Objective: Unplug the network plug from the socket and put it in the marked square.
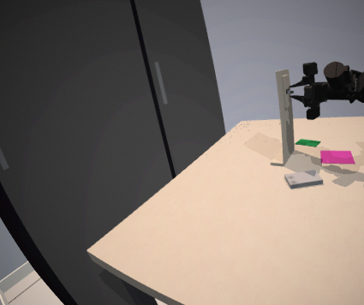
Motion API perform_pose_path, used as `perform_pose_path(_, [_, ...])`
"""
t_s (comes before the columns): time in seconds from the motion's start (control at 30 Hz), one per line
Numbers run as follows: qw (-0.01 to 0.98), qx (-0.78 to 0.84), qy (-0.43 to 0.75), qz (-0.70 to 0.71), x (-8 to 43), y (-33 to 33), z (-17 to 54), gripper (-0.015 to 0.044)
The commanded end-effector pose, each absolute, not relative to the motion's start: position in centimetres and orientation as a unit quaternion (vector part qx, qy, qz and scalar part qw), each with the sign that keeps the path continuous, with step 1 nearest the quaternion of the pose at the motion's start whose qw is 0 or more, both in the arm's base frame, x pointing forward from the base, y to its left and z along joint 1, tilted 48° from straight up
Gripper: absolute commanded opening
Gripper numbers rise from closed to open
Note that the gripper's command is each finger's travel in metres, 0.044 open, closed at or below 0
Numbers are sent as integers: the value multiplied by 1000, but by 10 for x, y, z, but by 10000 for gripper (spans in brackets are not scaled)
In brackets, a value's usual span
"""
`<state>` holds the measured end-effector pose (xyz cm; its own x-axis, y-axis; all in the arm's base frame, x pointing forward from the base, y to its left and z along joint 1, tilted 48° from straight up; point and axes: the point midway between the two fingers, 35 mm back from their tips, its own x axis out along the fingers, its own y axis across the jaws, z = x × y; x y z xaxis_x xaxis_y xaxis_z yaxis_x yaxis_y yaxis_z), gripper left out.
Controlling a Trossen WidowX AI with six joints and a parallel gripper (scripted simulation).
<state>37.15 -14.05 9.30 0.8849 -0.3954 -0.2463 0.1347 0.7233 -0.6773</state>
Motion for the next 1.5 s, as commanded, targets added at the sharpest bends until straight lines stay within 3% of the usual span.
perform_pose_path(0.0, [909, -341, 192, -147, 373, -141, 91, 104])
perform_pose_path(0.53, [909, -341, 192, -147, 373, -141, 91, 0])
perform_pose_path(1.47, [908, -341, 193, -147, 357, -137, 92, 0])
